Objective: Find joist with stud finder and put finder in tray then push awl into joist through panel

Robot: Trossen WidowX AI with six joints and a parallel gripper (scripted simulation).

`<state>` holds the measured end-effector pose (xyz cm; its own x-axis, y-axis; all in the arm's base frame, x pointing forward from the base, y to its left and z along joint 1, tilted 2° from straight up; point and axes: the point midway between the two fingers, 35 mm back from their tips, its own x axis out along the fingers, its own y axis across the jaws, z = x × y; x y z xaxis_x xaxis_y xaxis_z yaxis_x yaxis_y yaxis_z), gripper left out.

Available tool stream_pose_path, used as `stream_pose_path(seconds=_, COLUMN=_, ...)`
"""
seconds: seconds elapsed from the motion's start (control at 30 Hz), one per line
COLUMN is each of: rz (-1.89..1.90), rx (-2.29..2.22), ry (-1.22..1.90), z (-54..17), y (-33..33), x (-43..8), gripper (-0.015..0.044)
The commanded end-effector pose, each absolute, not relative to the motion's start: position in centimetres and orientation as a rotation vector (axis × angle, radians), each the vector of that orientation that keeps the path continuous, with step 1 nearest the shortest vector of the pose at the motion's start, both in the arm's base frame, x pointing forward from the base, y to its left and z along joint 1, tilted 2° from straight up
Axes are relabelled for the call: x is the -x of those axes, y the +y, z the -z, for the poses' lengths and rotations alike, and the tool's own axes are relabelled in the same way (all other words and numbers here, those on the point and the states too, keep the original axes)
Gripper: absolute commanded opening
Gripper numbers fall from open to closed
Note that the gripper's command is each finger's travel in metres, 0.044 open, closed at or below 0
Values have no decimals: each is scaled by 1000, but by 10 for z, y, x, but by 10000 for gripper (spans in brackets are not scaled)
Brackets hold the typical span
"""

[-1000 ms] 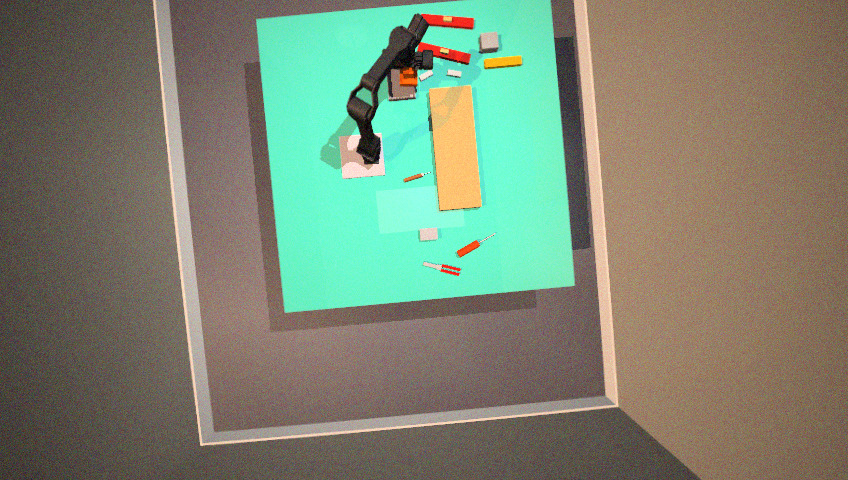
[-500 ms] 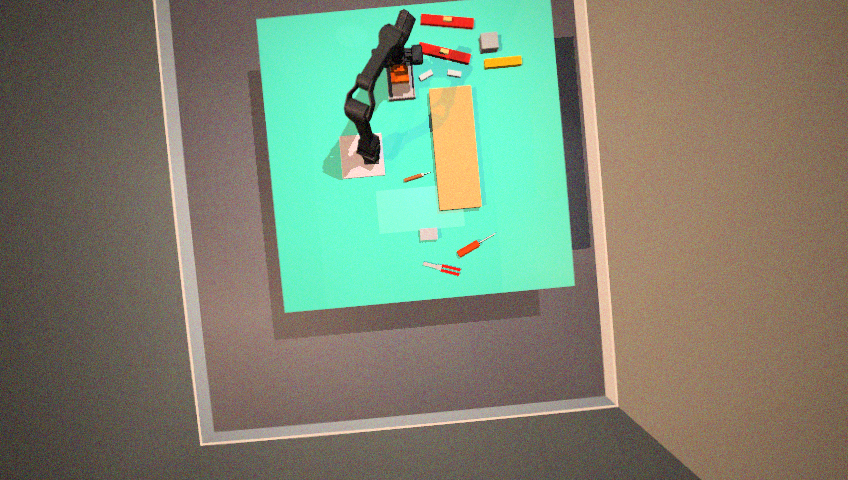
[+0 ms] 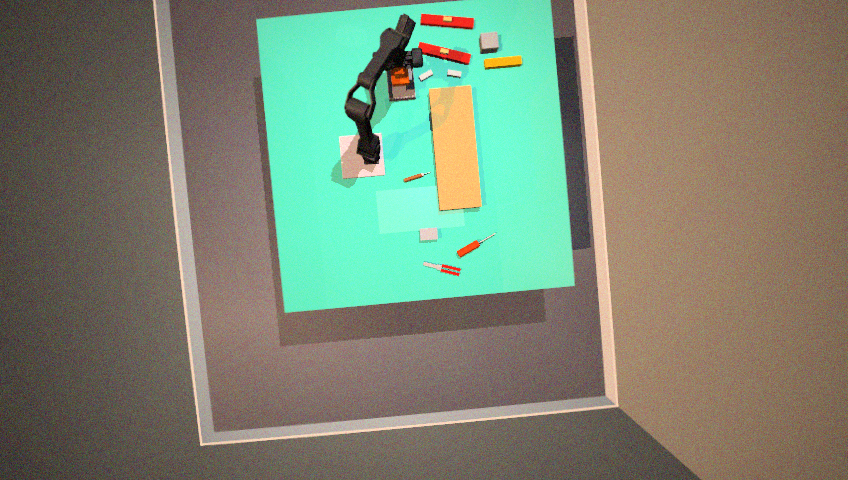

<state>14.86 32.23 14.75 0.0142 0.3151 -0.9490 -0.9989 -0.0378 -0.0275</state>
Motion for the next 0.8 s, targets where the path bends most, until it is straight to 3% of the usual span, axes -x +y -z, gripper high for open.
stream_pose_path(seconds=0.0, rz=-1353, rx=1006, ry=933, z=-141, y=323, x=-150, gripper=0)
stream_pose_path(seconds=0.77, rz=-1353, rx=1006, ry=934, z=-106, y=324, x=-150, gripper=0)
